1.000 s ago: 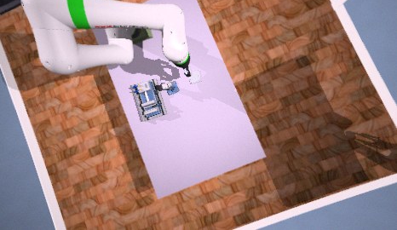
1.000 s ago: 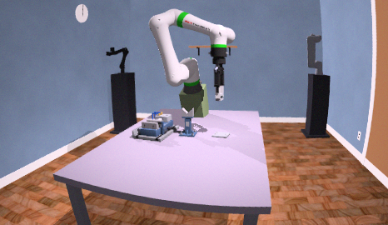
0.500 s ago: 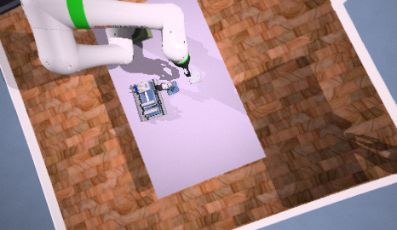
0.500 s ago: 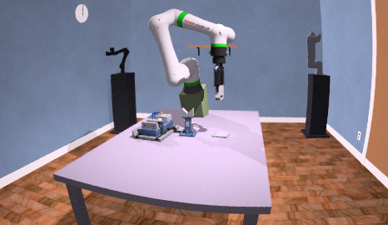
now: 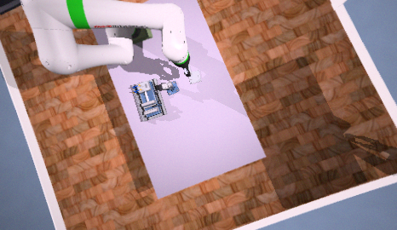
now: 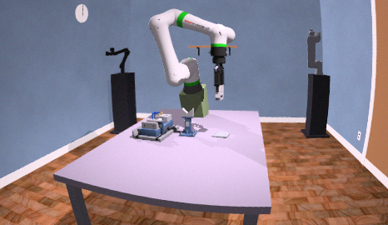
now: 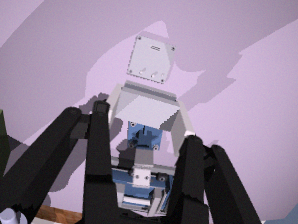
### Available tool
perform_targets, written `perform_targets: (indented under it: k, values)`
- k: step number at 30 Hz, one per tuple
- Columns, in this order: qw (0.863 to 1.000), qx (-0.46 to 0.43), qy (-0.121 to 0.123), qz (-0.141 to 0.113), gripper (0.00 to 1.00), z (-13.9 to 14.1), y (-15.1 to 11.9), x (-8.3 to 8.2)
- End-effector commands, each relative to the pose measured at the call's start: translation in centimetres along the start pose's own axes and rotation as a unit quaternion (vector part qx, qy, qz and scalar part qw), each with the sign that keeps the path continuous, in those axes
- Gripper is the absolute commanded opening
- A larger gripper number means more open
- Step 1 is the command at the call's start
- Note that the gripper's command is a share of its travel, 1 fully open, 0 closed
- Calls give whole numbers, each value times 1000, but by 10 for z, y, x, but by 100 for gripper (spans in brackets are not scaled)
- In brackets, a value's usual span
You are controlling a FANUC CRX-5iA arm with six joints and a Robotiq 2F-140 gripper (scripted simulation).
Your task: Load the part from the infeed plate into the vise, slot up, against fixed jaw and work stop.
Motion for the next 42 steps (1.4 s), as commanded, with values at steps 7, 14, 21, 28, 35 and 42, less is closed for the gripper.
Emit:
perform_targets:
  k: [7, 14, 21, 28, 35, 42]
  values:
    - [1000, 0, 0, 0, 0, 0, 0, 0]
    - [1000, 0, 0, 0, 0, 0, 0, 0]
    - [1000, 0, 0, 0, 0, 0, 0, 0]
    - [1000, 5, 0, 0, 0, 0, -1, 0]
    - [1000, 14, 0, 0, 0, 0, -2, 0]
    - [999, 38, 0, 0, 0, 1, -5, 0]
Point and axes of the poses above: the point where the finger pads meet when closed, its own x axis out along the fingers, its own z axis across the jaws, y = z × x, the point moved 5 cm from there along -x, back along the fingers, and after that the axes turned 14 degrees about -x, right-handed, at the moved point
